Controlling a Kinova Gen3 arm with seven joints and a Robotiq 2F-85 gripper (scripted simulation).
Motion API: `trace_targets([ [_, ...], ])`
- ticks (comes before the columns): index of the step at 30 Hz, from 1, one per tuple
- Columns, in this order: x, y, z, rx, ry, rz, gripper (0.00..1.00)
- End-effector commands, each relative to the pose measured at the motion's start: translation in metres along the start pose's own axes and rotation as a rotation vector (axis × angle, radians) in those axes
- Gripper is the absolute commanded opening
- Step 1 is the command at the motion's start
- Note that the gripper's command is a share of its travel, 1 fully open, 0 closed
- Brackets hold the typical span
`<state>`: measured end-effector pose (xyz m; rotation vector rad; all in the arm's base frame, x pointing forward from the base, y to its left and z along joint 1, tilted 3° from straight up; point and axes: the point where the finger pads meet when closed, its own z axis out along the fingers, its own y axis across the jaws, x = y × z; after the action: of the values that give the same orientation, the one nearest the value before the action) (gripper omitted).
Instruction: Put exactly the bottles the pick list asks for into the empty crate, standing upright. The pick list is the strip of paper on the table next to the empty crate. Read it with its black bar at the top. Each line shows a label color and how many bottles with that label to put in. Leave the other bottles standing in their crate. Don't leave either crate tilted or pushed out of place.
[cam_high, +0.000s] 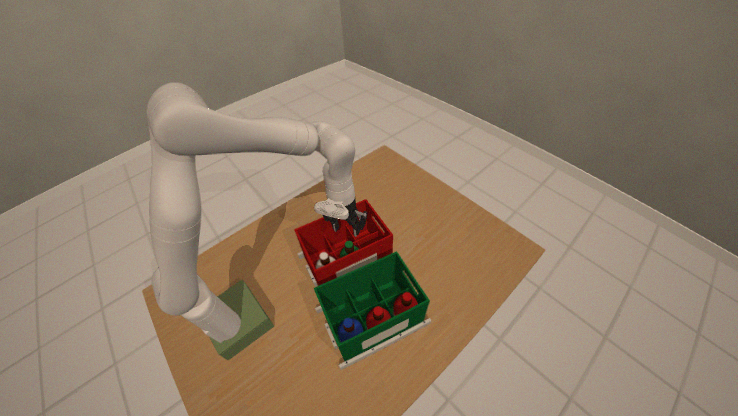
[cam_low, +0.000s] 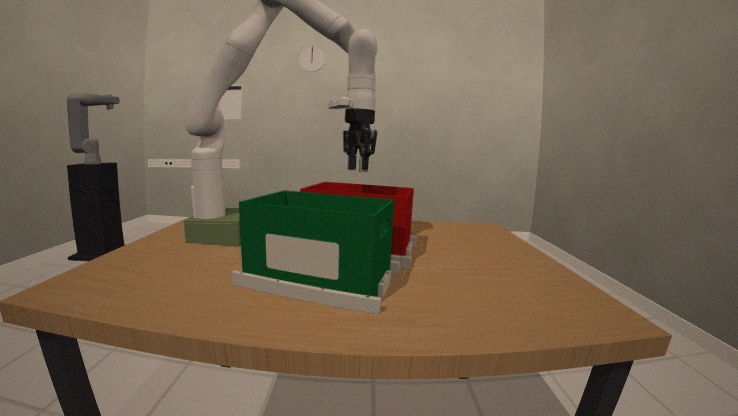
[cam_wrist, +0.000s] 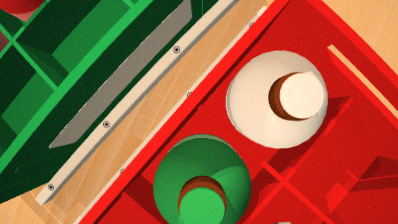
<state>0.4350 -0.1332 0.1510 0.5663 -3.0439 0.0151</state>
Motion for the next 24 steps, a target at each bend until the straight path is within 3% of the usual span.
trace_targets([
  [1,0.0,0.0,-0.001,0.001,-0.002,0.0,0.67],
  [24,0.069,-0.061,-0.001,0.001,-0.001,0.0,0.67],
])
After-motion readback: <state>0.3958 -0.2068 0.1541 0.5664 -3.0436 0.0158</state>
